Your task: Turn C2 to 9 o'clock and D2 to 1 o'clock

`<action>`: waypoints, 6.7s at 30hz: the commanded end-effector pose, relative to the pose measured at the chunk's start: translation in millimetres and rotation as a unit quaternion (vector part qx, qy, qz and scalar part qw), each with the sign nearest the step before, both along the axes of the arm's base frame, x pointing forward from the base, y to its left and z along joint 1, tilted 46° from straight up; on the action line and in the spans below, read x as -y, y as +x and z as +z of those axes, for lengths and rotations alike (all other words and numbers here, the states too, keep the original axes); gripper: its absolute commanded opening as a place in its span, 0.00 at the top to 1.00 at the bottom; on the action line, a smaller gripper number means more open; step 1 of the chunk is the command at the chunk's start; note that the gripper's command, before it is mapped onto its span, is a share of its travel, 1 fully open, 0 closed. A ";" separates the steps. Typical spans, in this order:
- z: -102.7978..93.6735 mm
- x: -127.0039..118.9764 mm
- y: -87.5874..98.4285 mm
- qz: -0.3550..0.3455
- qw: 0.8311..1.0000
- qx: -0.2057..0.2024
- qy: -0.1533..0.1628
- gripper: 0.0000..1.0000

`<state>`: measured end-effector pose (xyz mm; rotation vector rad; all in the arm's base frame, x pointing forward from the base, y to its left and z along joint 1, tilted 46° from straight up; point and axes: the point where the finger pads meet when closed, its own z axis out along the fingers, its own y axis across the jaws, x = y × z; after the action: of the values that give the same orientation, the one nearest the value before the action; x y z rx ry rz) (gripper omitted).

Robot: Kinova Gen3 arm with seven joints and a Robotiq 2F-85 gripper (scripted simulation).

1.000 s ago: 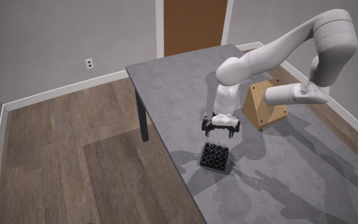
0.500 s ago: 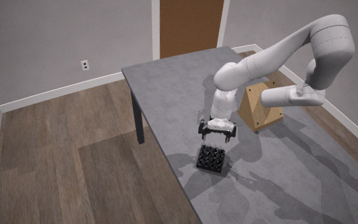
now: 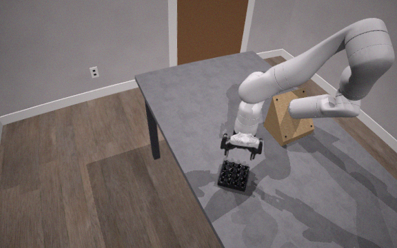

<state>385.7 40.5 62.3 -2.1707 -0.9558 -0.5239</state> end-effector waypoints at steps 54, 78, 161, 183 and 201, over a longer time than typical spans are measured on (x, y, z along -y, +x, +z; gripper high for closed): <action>-4.4 -12.3 0.2 -0.047 0.998 -0.042 -0.009 0.00; -4.4 -12.3 0.2 -0.047 0.998 -0.042 -0.009 0.00; -6.0 -10.9 -2.0 -0.047 0.998 -0.042 -0.009 0.00; -26.0 5.2 -28.9 -0.047 0.998 -0.042 -0.009 0.00; -33.0 10.8 -38.4 -0.047 0.998 -0.042 -0.009 0.00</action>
<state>347.3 30.4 29.3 -2.2430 -0.8215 -0.4657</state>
